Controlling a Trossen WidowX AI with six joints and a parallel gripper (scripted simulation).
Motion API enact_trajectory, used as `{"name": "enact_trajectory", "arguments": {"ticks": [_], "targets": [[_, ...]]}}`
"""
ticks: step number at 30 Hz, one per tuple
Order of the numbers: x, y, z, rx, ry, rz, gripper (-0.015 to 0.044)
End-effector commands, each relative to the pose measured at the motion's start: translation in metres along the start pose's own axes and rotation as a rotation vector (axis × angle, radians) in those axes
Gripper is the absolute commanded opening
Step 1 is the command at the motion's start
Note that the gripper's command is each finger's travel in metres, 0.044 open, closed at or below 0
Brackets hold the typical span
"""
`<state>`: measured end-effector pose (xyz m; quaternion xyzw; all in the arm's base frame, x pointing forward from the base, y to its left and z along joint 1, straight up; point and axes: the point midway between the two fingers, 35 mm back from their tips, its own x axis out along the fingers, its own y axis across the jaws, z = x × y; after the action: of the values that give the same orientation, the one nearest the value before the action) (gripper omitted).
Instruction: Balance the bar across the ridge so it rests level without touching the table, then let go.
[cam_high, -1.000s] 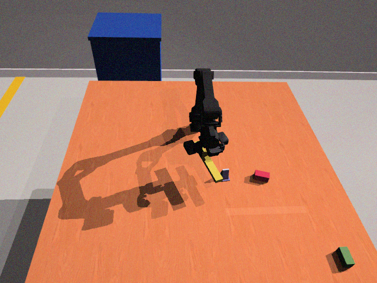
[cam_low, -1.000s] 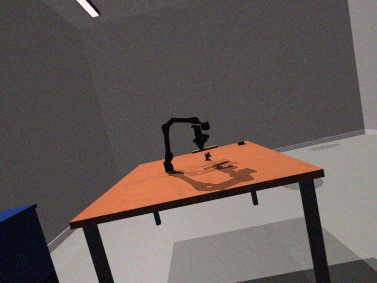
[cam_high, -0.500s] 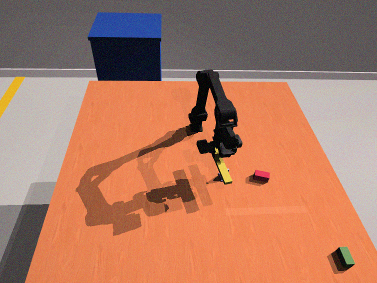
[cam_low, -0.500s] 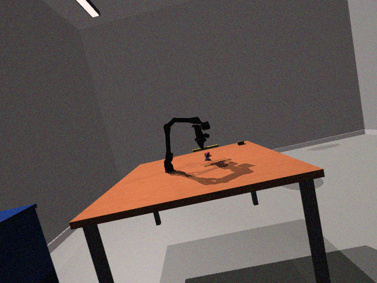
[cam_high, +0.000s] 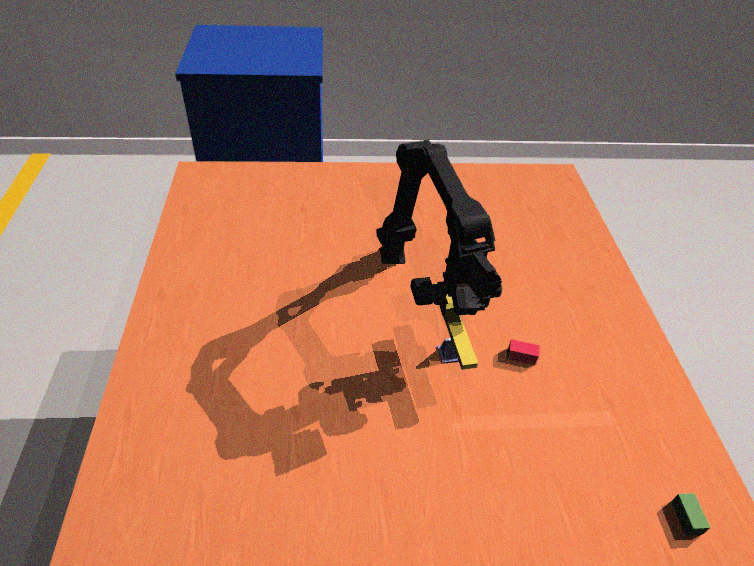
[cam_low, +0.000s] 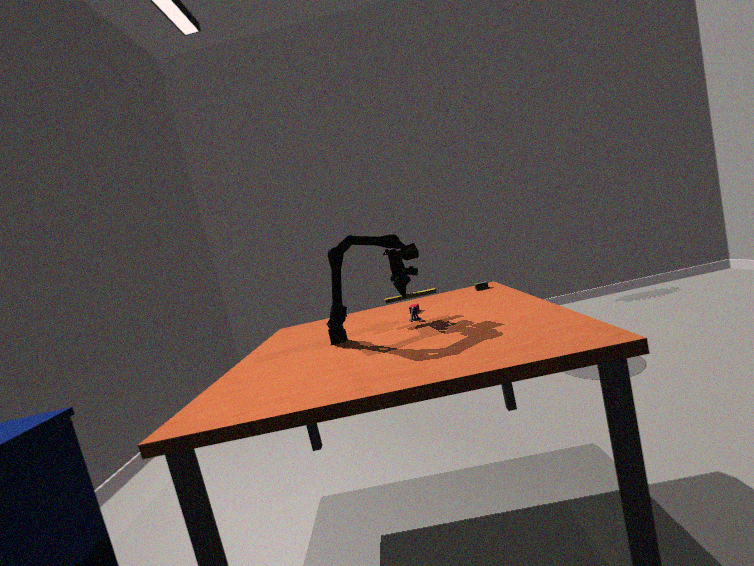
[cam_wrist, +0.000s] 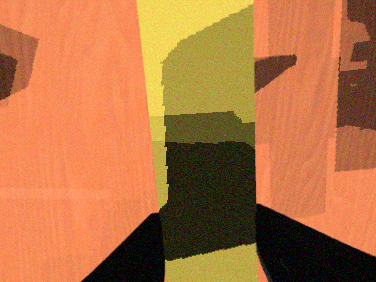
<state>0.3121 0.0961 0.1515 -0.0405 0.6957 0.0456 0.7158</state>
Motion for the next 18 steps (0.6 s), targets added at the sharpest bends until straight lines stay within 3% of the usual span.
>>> {"name": "enact_trajectory", "arguments": {"ticks": [1,18], "targets": [[0.005,0.002,0.000,0.004,0.002,0.000,0.0000],[0.032,0.003,0.000,0.006,0.002,0.000,0.0000]]}}
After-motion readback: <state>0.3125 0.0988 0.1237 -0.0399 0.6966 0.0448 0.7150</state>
